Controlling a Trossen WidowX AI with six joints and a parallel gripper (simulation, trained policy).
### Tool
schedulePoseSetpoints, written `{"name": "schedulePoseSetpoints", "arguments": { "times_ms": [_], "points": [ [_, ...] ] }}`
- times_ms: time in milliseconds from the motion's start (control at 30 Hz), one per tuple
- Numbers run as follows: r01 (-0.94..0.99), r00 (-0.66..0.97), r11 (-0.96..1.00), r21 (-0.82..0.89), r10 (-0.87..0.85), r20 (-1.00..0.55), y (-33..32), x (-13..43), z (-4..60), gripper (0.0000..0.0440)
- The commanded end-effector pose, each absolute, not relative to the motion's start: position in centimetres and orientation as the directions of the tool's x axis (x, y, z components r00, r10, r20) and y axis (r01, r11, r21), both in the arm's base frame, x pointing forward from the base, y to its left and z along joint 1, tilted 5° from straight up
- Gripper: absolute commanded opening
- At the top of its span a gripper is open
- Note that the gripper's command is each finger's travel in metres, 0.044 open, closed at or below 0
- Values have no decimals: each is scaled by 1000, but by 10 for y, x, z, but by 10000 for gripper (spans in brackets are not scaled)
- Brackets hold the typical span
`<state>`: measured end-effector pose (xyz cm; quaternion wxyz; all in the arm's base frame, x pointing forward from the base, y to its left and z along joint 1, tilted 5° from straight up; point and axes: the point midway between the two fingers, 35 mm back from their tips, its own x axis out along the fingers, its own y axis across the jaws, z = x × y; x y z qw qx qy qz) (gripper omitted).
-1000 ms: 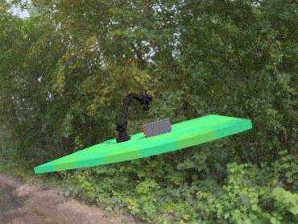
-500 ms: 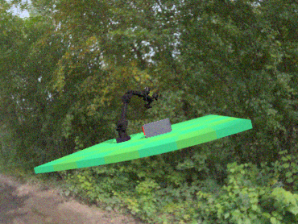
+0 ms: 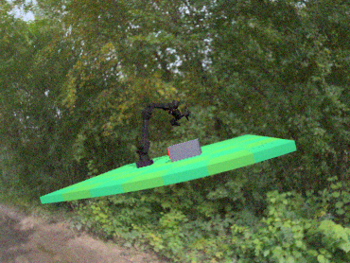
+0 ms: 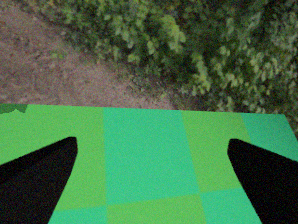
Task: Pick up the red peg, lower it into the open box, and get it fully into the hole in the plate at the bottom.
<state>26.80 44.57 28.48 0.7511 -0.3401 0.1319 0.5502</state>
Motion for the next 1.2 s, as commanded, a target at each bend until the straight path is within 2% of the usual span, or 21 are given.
{"name": "schedulePoseSetpoints", "arguments": {
  "times_ms": [0,533,1167],
  "points": [
    [-925,373,233,-299,704,-605,427,271,283,440],
    [-802,374,597,4,508,-775,341,277,252,440],
    [-334,279,929,162,262,-924,250,253,211,440]
  ]
}}
